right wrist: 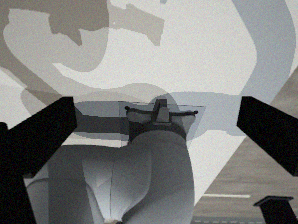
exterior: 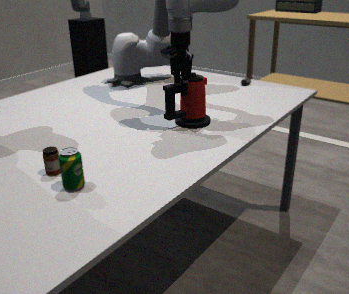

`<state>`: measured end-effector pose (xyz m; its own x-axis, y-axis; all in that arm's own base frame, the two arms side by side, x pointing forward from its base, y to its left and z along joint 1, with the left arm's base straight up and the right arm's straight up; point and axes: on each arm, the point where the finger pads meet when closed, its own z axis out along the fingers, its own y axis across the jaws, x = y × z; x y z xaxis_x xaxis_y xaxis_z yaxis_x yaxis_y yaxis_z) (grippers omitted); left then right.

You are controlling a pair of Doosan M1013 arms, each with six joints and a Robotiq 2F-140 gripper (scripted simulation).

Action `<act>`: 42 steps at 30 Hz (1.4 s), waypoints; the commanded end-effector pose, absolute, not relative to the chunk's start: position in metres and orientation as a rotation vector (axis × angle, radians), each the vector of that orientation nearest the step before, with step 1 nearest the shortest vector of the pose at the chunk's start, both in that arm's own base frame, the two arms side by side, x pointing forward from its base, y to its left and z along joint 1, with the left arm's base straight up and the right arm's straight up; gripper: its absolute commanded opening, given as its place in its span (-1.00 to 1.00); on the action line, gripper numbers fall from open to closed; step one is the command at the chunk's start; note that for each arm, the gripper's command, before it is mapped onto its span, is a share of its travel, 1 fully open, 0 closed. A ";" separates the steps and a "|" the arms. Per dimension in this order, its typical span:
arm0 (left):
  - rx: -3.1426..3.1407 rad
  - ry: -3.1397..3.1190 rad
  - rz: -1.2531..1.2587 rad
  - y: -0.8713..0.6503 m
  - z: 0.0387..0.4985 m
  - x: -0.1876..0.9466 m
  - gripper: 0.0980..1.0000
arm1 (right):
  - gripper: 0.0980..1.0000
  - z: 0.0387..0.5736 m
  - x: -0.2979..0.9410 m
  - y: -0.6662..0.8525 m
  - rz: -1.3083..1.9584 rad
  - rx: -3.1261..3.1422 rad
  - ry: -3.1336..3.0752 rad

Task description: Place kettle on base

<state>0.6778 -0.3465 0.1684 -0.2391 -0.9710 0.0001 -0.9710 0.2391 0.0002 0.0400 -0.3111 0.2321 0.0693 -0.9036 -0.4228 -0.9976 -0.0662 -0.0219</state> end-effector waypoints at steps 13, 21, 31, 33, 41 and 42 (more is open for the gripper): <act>1.938 -2.474 0.002 -0.347 0.167 0.678 -1.00 | 1.00 0.233 0.040 -0.311 0.431 -2.046 1.905; 1.938 -2.474 0.002 -0.347 0.167 0.678 -1.00 | 1.00 0.233 0.040 -0.311 0.431 -2.046 1.905; 1.938 -2.474 0.002 -0.347 0.164 0.678 -1.00 | 1.00 0.233 0.040 -0.311 0.431 -2.046 1.905; 1.938 -2.474 0.002 -0.347 0.164 0.678 -1.00 | 1.00 0.233 0.040 -0.311 0.431 -2.046 1.905; 1.938 -2.474 0.002 -0.347 0.164 0.678 -1.00 | 1.00 0.233 0.040 -0.311 0.431 -2.046 1.905; 1.938 -2.474 0.002 -0.347 0.164 0.678 -1.00 | 1.00 0.233 0.040 -0.311 0.431 -2.046 1.905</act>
<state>0.6778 -0.3465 0.1625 -0.2391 -0.9710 0.0001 -0.9710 0.2391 0.0003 0.0400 -0.3111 0.2321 0.0693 -0.9036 -0.4228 -0.9976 -0.0662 -0.0219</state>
